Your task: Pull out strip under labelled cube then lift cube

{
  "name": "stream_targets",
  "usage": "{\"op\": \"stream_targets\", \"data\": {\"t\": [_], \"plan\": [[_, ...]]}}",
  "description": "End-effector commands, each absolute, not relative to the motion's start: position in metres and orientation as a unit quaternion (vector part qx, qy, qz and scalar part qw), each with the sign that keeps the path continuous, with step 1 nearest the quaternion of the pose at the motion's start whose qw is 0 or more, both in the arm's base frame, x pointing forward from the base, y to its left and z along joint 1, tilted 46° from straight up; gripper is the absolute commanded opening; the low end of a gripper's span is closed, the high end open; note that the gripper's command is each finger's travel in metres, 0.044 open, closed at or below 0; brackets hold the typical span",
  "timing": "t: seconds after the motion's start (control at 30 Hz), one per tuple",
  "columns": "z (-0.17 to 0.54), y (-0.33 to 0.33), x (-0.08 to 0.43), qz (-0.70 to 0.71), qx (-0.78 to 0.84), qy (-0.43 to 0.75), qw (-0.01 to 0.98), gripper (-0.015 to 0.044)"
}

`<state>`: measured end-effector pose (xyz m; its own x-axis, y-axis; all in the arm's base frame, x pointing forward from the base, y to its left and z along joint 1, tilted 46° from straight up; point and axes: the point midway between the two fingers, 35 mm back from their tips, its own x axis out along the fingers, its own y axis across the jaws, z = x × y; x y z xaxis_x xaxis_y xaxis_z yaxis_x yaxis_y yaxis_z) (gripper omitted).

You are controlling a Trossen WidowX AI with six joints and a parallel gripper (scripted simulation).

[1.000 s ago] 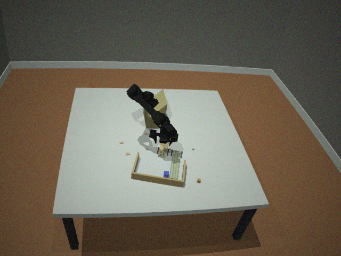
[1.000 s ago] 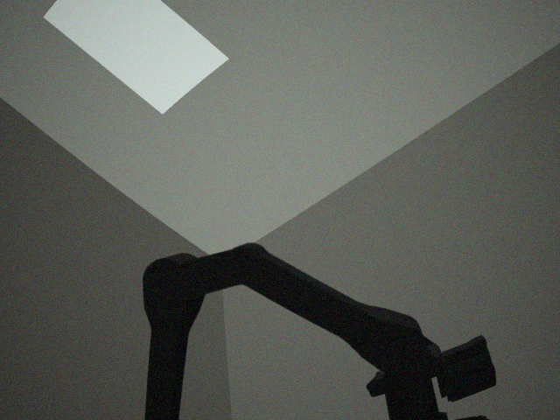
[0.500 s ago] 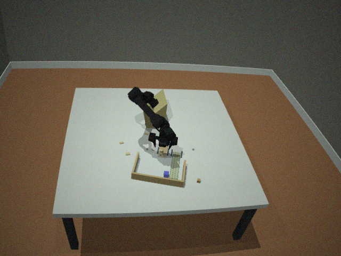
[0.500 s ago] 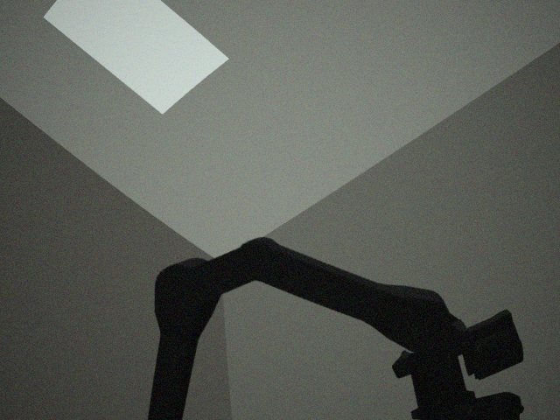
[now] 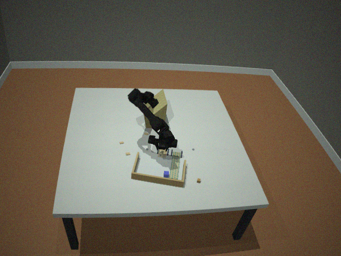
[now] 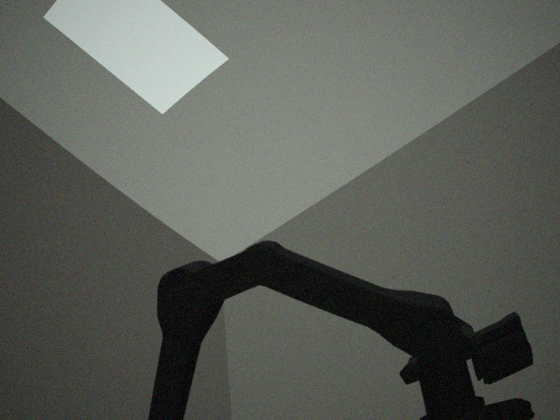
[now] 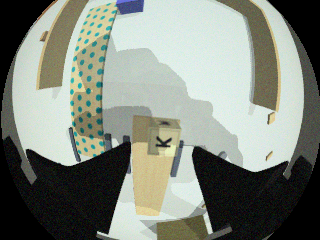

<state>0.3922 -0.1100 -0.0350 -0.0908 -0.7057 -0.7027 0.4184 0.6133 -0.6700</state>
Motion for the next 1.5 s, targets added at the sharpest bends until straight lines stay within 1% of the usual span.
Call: {"op": "stream_targets", "data": {"t": [0.0, 0.87, 1.0, 1.27, 1.37, 1.4, 1.47], "plan": [[-0.041, -0.116, 0.390, -0.423, -0.122, 0.607, 0.662, 0.0250], [-0.062, -0.139, 0.386, -0.424, -0.123, 0.606, 0.661, 0.0250], [-0.061, -0.138, 0.388, -0.425, -0.120, 0.605, 0.663, 0.0145], [-0.061, -0.138, 0.388, -0.425, -0.120, 0.605, 0.663, 0.0092], [-0.060, -0.138, 0.388, -0.424, -0.120, 0.605, 0.663, 0.0013], [-0.059, -0.136, 0.386, -0.424, -0.120, 0.605, 0.663, 0.0000], [-0.056, -0.131, 0.380, -0.424, -0.120, 0.605, 0.663, 0.0000]]}}
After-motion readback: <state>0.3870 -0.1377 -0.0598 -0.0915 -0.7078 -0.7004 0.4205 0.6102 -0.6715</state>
